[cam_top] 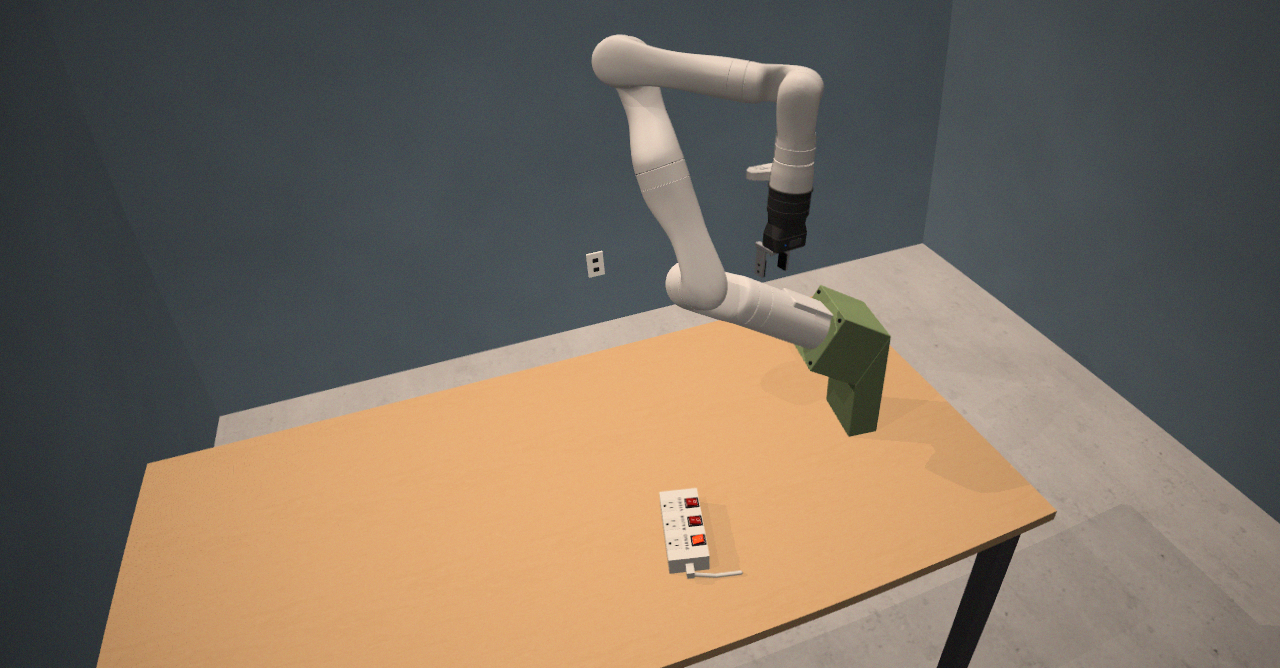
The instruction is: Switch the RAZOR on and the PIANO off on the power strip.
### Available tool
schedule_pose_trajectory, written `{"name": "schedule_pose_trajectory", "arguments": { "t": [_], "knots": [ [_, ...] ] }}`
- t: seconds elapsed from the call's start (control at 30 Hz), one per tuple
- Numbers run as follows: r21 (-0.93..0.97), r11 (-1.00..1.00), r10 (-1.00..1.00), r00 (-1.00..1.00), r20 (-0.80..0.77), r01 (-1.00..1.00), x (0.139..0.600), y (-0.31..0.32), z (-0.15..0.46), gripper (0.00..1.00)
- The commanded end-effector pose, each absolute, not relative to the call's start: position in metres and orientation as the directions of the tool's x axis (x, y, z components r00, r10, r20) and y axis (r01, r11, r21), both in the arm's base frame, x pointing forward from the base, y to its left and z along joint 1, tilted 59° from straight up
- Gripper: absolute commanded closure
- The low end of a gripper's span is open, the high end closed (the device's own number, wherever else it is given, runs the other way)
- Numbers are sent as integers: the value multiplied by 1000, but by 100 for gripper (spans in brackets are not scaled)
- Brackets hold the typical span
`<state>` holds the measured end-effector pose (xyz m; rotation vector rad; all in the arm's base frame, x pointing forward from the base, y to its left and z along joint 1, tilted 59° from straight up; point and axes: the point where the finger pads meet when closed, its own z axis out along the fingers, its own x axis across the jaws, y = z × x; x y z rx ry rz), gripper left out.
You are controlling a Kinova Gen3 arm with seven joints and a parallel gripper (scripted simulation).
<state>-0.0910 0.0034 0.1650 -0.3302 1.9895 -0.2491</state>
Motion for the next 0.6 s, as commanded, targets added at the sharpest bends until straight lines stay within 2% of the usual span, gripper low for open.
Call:
{"name": "schedule_pose_trajectory", "arguments": {
  "t": [0.0,0.57],
  "knots": [
    [-319,941,-336,-410,-848,-110,-91,4,165,0],
    [-354,928,-371,-399,-839,-118,-80,27,170,0]
  ]
}}
